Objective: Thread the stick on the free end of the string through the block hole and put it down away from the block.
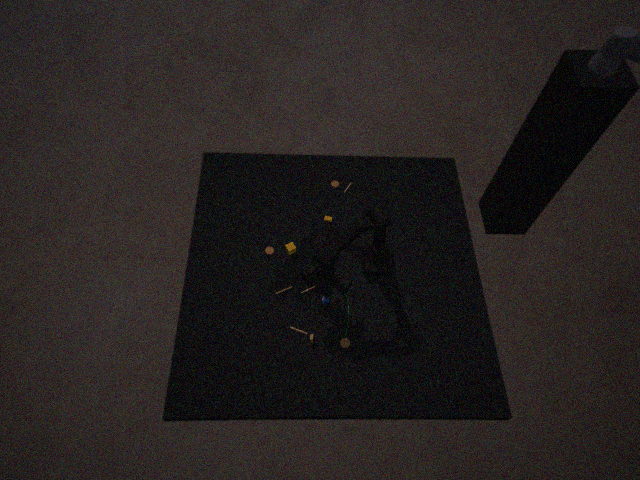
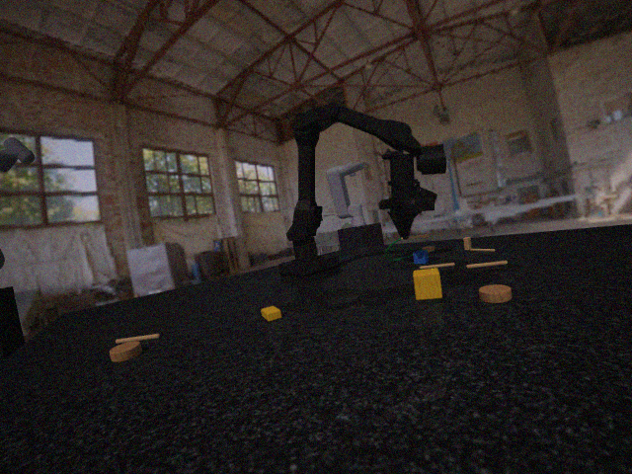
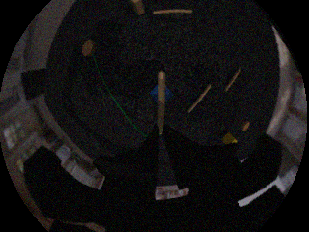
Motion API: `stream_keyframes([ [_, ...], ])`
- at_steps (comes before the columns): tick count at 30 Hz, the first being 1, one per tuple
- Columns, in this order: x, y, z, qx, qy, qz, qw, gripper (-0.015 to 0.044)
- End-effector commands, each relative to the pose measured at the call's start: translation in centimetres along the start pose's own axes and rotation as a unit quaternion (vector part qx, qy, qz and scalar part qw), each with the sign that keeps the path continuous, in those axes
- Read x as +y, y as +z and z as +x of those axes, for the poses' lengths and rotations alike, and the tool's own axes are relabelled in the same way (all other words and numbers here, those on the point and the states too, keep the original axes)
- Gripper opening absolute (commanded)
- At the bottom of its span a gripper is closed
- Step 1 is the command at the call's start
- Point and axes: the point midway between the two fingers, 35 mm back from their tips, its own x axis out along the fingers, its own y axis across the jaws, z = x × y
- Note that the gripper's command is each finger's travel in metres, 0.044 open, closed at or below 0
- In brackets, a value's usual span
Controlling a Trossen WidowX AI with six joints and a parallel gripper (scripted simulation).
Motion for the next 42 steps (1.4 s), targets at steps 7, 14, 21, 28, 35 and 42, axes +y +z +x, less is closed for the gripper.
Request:
stream_keyframes([
  [7, 0.6, 1.3, -0.1, 0.003, 0.009, -0.122, 0.992, 0.0],
  [14, 1.1, 2.0, -0.1, 0.005, 0.015, -0.209, 0.978, 0.0],
  [21, 1.6, 2.8, -0.1, 0.006, 0.021, -0.294, 0.955, 0.0],
  [28, 2.1, 3.5, 0.0, 0.007, 0.027, -0.377, 0.926, 0.0],
  [35, 2.6, 4.2, 0.0, 0.006, 0.034, -0.457, 0.889, 0.0],
  [42, 3.2, 4.9, 0.1, 0.005, 0.04, -0.533, 0.845, 0.0],
])
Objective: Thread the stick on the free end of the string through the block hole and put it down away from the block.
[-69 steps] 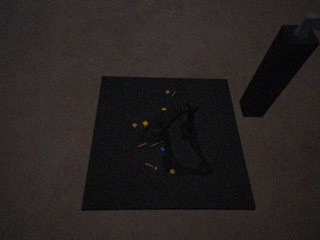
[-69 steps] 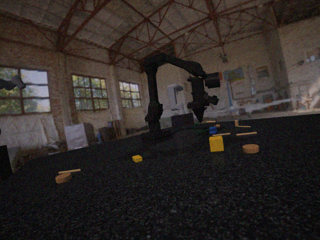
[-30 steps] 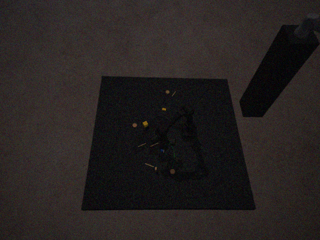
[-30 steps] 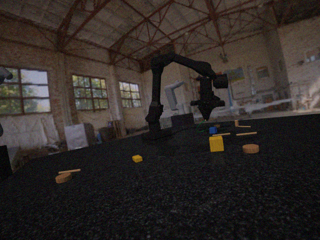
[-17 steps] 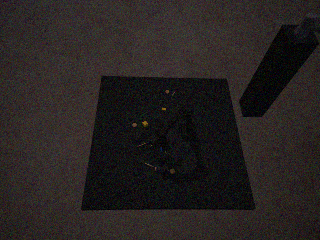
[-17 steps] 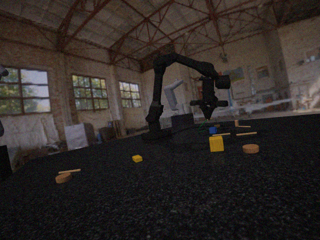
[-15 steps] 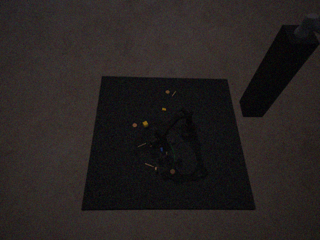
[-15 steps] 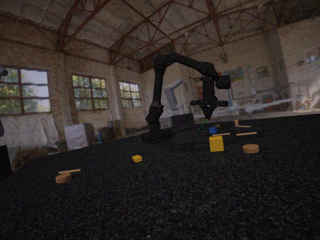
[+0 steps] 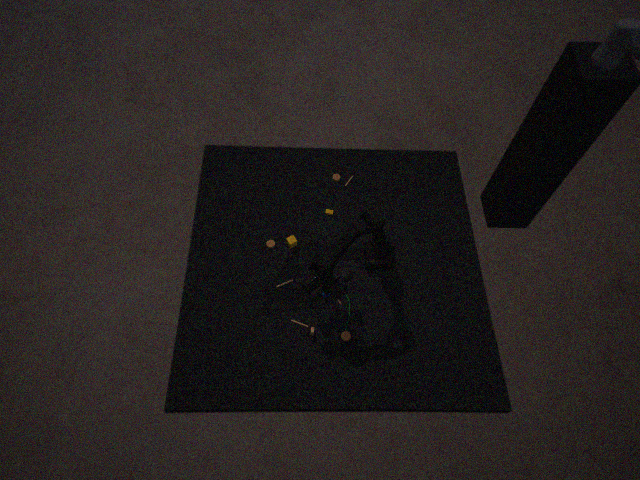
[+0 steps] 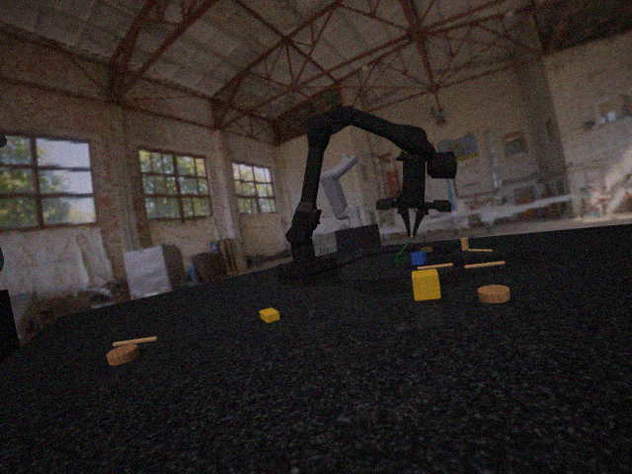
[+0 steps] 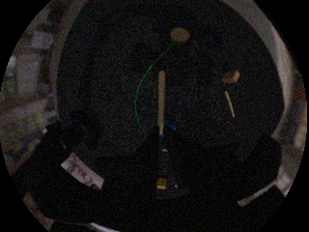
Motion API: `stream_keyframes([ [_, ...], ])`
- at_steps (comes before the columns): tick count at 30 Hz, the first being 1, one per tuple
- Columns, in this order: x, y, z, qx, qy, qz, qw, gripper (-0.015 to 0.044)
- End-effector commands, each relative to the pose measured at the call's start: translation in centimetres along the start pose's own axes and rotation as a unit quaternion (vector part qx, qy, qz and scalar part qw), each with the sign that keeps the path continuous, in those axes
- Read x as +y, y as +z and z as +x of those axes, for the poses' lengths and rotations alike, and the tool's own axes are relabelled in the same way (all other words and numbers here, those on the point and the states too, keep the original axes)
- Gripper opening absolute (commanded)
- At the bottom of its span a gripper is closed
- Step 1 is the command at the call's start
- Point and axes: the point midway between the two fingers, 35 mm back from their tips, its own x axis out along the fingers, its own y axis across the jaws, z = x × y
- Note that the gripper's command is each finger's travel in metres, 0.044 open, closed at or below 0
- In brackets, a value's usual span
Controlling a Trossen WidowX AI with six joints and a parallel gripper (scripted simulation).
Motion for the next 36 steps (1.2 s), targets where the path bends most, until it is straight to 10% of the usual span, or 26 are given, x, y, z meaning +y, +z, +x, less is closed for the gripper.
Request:
stream_keyframes([
  [1, -0.3, 0.6, 0.0, -0.003, 0.003, -0.047, 0.999, 0.0],
  [36, -1.6, 5.0, 0.7, -0.021, 0.029, -0.464, 0.885, 0.0],
])
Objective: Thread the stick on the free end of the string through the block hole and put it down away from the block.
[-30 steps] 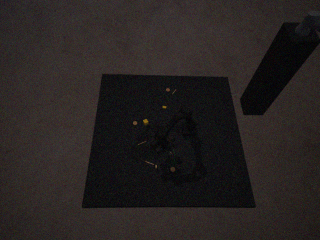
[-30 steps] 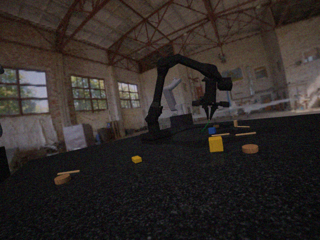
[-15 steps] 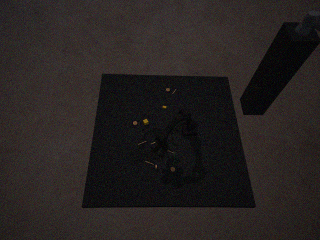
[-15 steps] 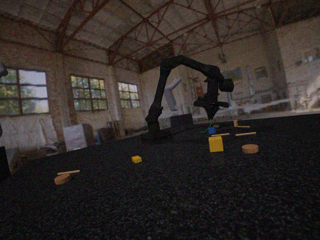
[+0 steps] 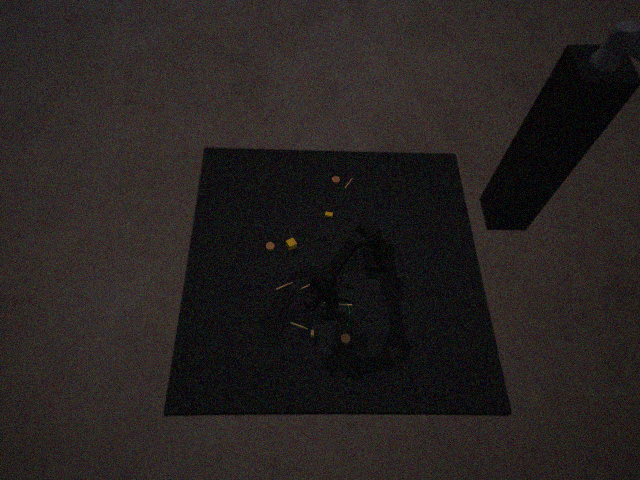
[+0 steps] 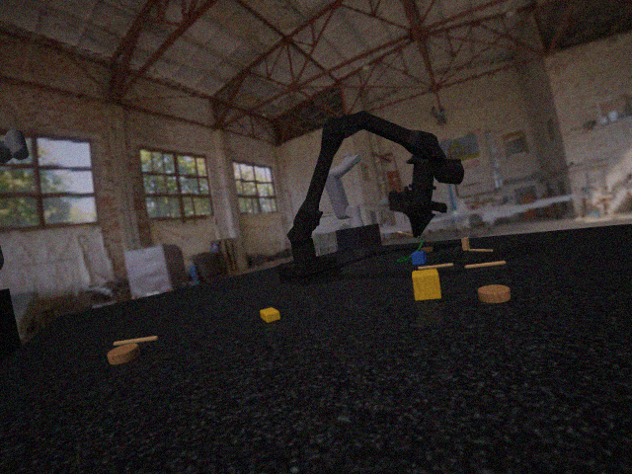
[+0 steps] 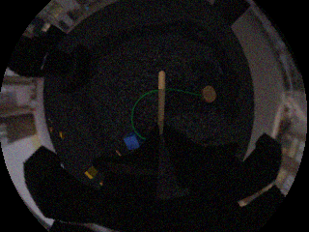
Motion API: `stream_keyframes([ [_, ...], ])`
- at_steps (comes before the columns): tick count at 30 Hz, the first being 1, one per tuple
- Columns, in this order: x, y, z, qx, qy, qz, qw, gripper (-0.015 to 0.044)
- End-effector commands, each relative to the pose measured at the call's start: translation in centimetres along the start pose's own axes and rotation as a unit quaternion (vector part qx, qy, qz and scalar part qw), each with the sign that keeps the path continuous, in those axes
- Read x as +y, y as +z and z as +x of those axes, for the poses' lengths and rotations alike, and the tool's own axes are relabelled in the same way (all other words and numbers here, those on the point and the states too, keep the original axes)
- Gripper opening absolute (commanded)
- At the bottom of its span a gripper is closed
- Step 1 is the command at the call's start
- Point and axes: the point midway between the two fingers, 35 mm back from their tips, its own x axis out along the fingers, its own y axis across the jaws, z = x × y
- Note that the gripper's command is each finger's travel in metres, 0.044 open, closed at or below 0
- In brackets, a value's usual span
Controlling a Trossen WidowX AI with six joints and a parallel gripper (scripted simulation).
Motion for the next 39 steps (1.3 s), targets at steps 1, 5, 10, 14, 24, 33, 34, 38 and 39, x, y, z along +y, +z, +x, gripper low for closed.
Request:
stream_keyframes([
  [1, -0.6, 0.2, 0.0, -0.004, 0.0, -0.045, 0.999, 0.0],
  [5, -1.1, 0.5, 0.1, -0.007, 0.002, -0.092, 0.996, 0.0],
  [10, -1.6, 0.7, 0.2, -0.011, 0.004, -0.15, 0.989, 0.0],
  [14, -1.9, 0.9, 0.3, -0.013, 0.005, -0.178, 0.984, 0.0],
  [24, -1.6, 0.8, 0.3, -0.011, 0.007, -0.168, 0.986, 0.0],
  [33, -2.0, -0.2, 0.0, -0.003, 0.003, -0.169, 0.986, 0.0],
  [34, -2.1, -0.3, -0.1, -0.002, 0.002, -0.169, 0.986, 0.0],
  [38, -2.3, -0.8, -0.2, 0.001, 0.001, -0.17, 0.985, 0.0],
  [39, -2.3, -0.9, -0.3, 0.002, 0.001, -0.17, 0.985, 0.0],
])
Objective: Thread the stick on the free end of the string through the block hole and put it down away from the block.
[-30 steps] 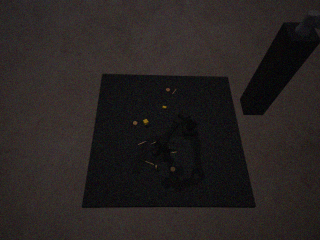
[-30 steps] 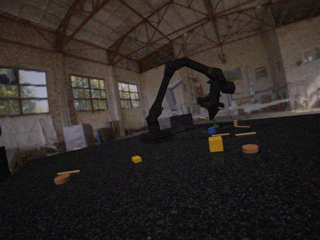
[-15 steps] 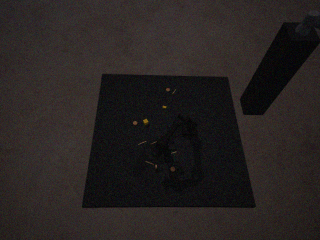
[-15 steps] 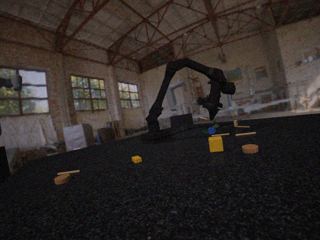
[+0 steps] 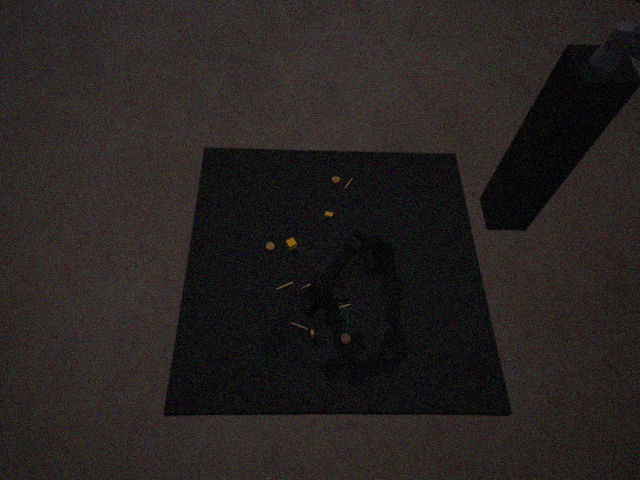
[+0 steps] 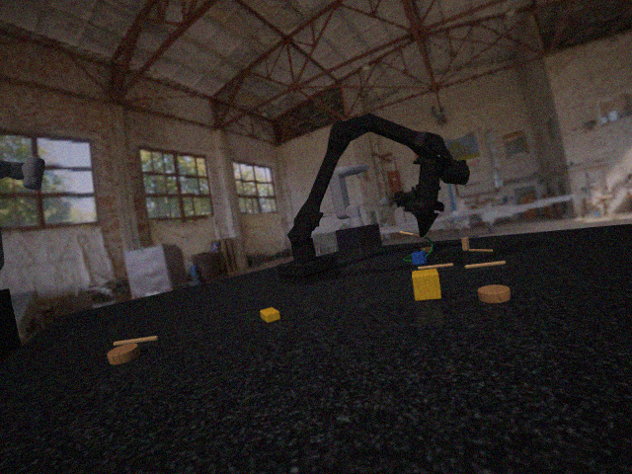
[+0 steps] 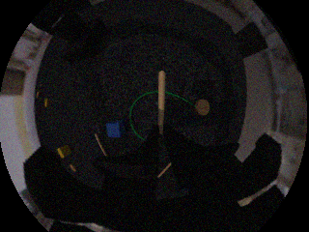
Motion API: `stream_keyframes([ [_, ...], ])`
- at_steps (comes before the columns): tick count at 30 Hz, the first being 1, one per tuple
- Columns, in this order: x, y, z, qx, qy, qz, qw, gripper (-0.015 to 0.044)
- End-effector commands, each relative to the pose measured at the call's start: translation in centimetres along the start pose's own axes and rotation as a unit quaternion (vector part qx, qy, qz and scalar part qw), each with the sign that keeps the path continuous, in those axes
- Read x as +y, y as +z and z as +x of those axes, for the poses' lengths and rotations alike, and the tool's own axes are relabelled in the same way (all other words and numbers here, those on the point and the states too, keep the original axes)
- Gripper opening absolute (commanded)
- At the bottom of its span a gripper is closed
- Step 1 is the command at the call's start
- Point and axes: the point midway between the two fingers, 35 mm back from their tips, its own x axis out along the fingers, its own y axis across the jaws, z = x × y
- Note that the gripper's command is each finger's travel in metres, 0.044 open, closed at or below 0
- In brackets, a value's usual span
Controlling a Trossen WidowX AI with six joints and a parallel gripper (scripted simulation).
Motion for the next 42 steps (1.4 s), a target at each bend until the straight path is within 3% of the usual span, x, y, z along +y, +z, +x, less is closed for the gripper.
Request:
stream_keyframes([
  [1, 0.0, -0.6, -0.2, 0.005, 0.001, -0.002, 1.0, 0.0],
  [42, 0.4, -5.6, -1.9, 0.044, -0.006, -0.005, 0.999, 0.0],
])
